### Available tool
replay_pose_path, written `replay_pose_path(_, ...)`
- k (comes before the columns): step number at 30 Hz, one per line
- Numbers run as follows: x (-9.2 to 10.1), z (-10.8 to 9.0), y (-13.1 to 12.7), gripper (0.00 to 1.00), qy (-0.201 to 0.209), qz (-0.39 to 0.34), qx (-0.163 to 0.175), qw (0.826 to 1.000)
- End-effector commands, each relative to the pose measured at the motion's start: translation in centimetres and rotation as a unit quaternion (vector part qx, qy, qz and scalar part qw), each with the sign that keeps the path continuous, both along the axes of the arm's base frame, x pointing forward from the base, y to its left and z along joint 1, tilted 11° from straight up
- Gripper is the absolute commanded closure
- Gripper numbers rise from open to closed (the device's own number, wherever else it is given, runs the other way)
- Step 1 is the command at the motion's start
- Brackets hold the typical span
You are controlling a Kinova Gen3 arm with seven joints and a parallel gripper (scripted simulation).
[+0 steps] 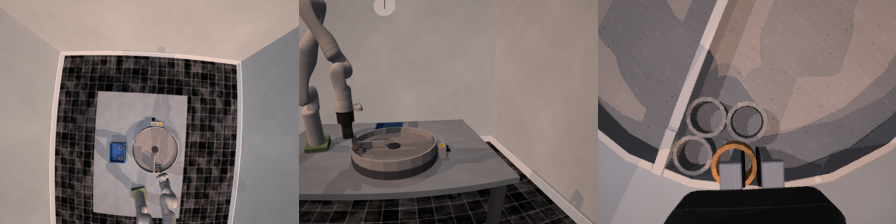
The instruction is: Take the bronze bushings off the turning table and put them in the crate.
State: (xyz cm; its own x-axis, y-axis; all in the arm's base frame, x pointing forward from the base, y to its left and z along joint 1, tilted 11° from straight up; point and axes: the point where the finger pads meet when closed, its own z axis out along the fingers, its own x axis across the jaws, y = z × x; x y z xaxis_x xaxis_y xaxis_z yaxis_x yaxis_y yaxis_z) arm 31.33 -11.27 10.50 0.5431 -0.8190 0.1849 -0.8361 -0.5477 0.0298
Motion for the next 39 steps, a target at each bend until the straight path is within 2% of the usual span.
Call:
replay_pose_path(1, 0.1, 0.2, 0.0, 1.00, -0.003, 0.000, 0.000, 1.000)
replay_pose_path(39, -0.1, 1.7, 0.3, 1.00, -0.002, 0.000, 0.000, 1.000)
